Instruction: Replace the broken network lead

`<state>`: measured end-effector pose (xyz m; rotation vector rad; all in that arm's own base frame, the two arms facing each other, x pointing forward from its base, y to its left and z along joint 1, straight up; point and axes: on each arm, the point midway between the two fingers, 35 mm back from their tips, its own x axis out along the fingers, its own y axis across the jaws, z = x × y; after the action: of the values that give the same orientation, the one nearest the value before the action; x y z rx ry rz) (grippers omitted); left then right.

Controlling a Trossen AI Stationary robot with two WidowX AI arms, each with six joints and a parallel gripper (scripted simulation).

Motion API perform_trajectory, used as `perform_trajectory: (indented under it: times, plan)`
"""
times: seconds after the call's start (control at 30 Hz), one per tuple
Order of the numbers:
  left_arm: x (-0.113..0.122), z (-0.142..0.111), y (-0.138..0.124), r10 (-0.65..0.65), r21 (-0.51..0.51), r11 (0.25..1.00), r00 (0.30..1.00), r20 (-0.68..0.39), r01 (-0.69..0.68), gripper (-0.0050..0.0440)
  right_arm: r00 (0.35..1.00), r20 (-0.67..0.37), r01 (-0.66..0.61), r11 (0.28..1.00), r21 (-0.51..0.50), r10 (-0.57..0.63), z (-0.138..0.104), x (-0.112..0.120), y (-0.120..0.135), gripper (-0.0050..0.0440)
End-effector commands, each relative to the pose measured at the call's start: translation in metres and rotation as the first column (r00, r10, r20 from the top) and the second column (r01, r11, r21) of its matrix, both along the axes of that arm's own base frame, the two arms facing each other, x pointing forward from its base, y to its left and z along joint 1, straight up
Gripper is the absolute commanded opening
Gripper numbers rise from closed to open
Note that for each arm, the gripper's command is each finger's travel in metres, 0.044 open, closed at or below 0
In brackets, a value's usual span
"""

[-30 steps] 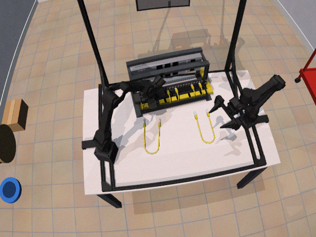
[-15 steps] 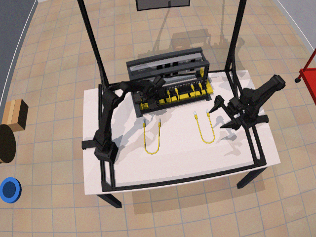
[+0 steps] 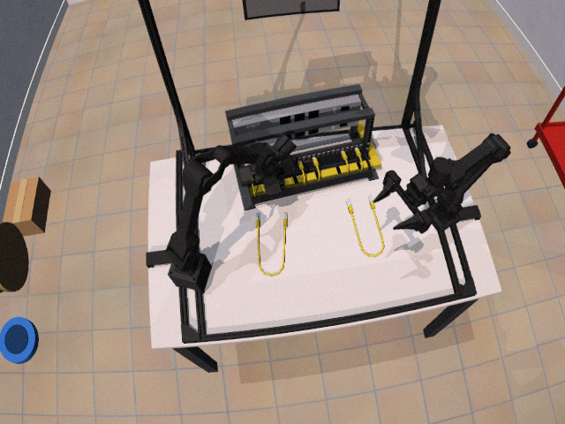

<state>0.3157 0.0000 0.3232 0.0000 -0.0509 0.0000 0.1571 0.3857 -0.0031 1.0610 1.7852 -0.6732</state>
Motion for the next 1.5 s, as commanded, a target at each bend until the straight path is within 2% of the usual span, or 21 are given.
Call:
perform_trajectory:
  times: [0.0, 0.13, 0.17, 1.27, 1.3, 1.47]
  plan:
    - [0.000, 0.000, 0.000, 0.000, 0.000, 1.000, 1.000, 0.000, 0.000, 0.0440, 1.000, 0.000, 0.000, 1.000, 0.000, 0.000, 0.000, 0.000, 0.000, 0.0000]
    - [0.000, 0.000, 0.000, 0.000, 0.000, 1.000, 1.000, 0.000, 0.000, 0.0440, 1.000, 0.000, 0.000, 1.000, 0.000, 0.000, 0.000, 0.000, 0.000, 0.0000]
    - [0.000, 0.000, 0.000, 0.000, 0.000, 1.000, 1.000, 0.000, 0.000, 0.0440, 1.000, 0.000, 0.000, 1.000, 0.000, 0.000, 0.000, 0.000, 0.000, 0.0054]
    - [0.000, 0.000, 0.000, 0.000, 0.000, 1.000, 1.000, 0.000, 0.000, 0.0440, 1.000, 0.000, 0.000, 1.000, 0.000, 0.000, 0.000, 0.000, 0.000, 0.0054]
    - [0.000, 0.000, 0.000, 0.000, 0.000, 1.000, 1.000, 0.000, 0.000, 0.0440, 1.000, 0.000, 0.000, 1.000, 0.000, 0.000, 0.000, 0.019, -0.035, 0.0054]
    - [0.000, 0.000, 0.000, 0.000, 0.000, 1.000, 1.000, 0.000, 0.000, 0.0440, 1.000, 0.000, 0.000, 1.000, 0.000, 0.000, 0.000, 0.019, -0.035, 0.0054]
